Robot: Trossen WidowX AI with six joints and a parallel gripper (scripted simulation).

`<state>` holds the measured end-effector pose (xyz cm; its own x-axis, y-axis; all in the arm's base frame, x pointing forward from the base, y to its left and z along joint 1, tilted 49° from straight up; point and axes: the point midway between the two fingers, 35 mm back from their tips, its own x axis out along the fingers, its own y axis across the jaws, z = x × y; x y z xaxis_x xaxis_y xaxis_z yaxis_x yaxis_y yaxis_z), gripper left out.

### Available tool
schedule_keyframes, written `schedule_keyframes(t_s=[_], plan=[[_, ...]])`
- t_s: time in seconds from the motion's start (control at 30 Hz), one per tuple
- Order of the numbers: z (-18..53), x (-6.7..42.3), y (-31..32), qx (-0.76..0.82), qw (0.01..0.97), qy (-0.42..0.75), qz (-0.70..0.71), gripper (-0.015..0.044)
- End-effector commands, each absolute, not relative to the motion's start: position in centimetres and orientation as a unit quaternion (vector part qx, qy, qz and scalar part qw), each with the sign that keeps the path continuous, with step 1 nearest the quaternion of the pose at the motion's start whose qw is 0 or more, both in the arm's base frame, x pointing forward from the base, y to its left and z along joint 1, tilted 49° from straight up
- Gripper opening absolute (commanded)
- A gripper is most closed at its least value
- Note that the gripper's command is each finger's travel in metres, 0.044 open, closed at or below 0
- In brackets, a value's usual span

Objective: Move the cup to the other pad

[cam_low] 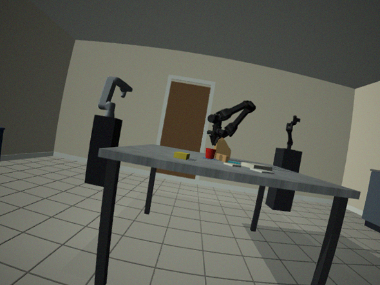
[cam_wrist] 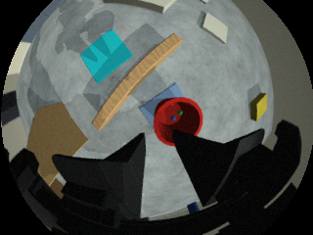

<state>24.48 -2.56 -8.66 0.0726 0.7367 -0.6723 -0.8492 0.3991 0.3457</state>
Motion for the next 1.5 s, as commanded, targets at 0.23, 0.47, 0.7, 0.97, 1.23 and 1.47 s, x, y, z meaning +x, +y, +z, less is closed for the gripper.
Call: schedule_keyframes(t_s=[0.23, 0.47, 0.7, 0.97, 1.23, 1.47], plan=[[-9.7, 24.7, -1.5, -0.069, 0.729, 0.407, 0.545, 0.0148], [-10.5, 24.8, -0.7, -0.069, 0.729, 0.407, 0.545, 0.0148], [-11.3, 24.9, 0.2, -0.068, 0.729, 0.407, 0.545, 0.0148], [-12.2, 25.0, 1.2, -0.068, 0.729, 0.406, 0.546, 0.0148], [-13.0, 25.0, 2.2, -0.067, 0.729, 0.406, 0.547, 0.0148], [-12.9, 25.0, 2.1, -0.07, 0.728, 0.406, 0.549, 0.0082]])
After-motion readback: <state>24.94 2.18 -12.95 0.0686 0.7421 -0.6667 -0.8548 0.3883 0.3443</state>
